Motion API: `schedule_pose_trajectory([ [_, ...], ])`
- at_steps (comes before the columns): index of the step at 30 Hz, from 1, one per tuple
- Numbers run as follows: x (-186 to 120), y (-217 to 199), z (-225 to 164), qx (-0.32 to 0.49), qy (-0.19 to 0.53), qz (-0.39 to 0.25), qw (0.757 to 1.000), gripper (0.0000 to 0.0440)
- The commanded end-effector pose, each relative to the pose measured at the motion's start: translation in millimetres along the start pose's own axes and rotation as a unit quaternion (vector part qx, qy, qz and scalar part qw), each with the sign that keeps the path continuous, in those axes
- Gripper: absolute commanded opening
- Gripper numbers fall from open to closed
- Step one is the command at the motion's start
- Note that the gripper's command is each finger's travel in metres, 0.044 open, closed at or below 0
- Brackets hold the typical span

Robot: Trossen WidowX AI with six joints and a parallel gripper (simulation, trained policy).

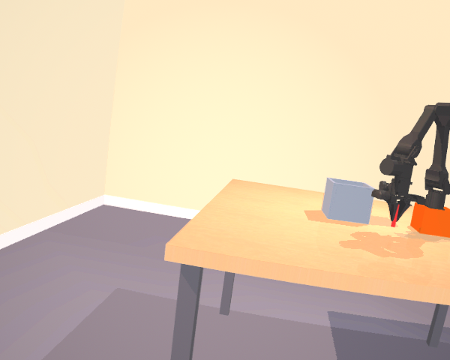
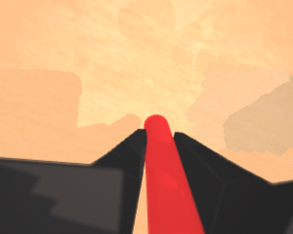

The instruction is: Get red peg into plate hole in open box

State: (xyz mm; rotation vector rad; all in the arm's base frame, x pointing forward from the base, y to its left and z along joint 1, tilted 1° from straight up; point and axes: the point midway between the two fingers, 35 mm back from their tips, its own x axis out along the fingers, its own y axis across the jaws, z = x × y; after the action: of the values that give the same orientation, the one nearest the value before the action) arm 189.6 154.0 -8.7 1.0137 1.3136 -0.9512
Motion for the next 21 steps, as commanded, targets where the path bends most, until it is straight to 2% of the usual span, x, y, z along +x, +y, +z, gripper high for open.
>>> schedule_pose_trajectory([
  [1,-10,9,-3,0.006,0.008,0.016,1.000,0.0000],
  [12,-51,40,-3,0.002,0.023,0.076,0.997,0.0000],
  [21,-87,64,13,-0.005,0.014,0.119,0.993,0.0000],
])
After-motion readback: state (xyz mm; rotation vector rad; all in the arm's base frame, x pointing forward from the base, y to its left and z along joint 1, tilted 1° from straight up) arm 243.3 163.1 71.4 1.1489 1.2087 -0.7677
